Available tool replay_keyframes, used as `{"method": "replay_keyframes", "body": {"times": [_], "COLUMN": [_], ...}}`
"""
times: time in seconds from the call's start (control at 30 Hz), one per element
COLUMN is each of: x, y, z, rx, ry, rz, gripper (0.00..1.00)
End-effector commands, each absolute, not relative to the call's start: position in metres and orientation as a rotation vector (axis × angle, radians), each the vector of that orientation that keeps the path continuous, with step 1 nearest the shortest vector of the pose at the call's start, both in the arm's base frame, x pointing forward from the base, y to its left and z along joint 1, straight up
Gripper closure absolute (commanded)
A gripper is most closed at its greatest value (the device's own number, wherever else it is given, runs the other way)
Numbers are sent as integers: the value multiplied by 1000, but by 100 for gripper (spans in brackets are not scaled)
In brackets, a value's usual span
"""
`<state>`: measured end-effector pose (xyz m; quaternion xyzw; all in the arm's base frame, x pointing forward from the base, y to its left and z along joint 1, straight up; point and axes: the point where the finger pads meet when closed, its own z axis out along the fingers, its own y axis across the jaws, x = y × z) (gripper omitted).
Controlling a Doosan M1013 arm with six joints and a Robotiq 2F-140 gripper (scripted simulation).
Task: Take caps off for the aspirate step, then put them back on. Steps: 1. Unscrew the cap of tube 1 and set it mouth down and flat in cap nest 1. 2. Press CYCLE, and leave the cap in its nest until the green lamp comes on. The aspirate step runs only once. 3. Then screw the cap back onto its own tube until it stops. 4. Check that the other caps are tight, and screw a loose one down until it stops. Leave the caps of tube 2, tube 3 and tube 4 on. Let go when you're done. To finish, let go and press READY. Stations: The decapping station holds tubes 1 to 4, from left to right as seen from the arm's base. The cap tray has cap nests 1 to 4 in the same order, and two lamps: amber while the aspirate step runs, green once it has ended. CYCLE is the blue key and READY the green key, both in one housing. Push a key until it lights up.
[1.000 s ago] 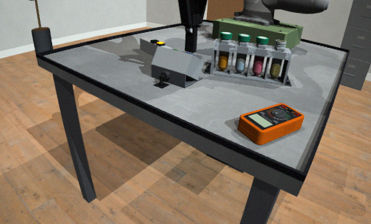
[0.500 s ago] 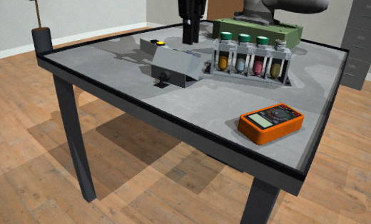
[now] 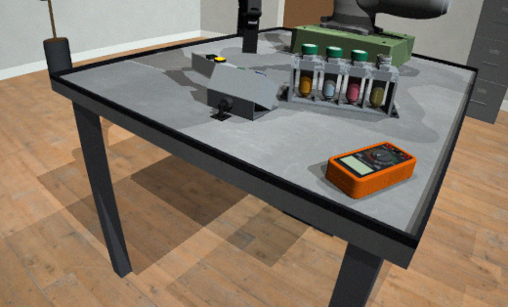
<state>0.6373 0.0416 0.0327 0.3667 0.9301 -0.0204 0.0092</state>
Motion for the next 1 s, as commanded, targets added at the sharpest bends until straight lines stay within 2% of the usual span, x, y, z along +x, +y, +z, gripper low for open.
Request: {"method": "replay_keyframes", "body": {"times": [0.0,0.17,0.57,0.97], "x": [627,615,583,583], "y": [18,-8,-79,-79], "z": [31,28,19,19], "rx": [738,367,367,367], "ry": [3052,3120,3120,3120], "rz": [-9,-5,-5,-5], "gripper": [0,0,0,0]}}
